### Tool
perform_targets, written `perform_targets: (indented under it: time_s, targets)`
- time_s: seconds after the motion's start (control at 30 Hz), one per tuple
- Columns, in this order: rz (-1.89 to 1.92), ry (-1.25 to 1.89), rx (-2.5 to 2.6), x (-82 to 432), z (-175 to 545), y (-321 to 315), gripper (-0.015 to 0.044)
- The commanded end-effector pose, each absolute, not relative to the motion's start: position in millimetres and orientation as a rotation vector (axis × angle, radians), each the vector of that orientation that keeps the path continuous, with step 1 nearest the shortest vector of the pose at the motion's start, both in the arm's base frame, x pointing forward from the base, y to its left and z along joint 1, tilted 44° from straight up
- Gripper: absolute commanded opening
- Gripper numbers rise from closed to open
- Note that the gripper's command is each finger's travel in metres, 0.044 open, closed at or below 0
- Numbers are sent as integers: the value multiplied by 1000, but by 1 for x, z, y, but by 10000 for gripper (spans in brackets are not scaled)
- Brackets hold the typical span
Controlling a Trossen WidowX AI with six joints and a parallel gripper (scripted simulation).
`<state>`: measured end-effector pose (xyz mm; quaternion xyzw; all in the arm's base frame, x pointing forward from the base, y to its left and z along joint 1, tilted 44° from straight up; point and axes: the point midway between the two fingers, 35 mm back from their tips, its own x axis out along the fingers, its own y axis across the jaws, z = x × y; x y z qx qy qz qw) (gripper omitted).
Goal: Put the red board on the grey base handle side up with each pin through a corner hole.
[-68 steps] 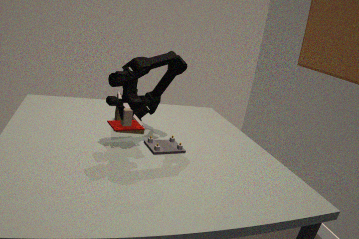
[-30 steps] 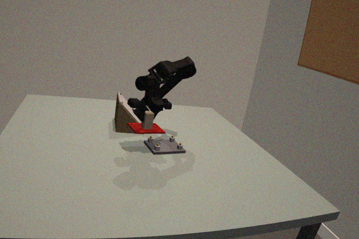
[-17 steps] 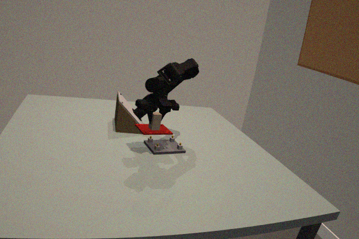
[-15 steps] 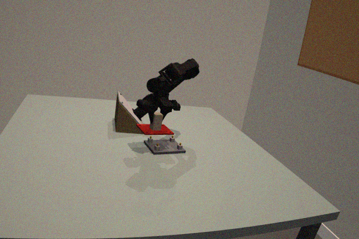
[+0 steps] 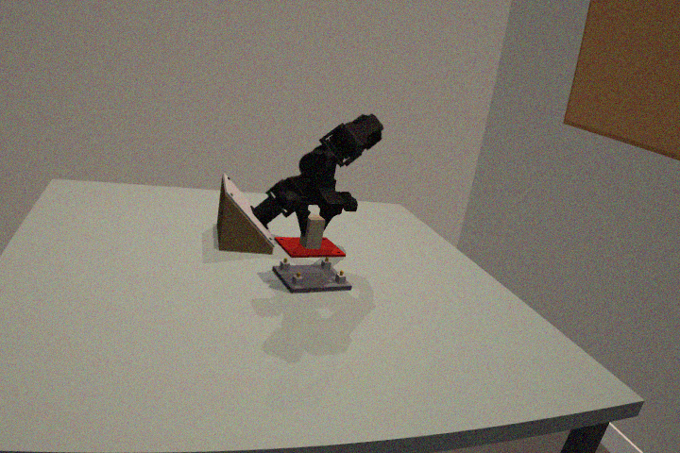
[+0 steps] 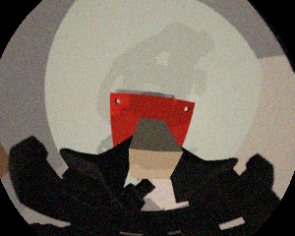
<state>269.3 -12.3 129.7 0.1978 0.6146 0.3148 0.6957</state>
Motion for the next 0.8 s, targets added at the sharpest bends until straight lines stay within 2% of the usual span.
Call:
perform_targets:
  time_s: [0.0, 0.77]
  targets:
    - [706, 1370, 450, 268, 139, -2, 0]
    - [704, 1372, 447, 268, 135, 1, 0]
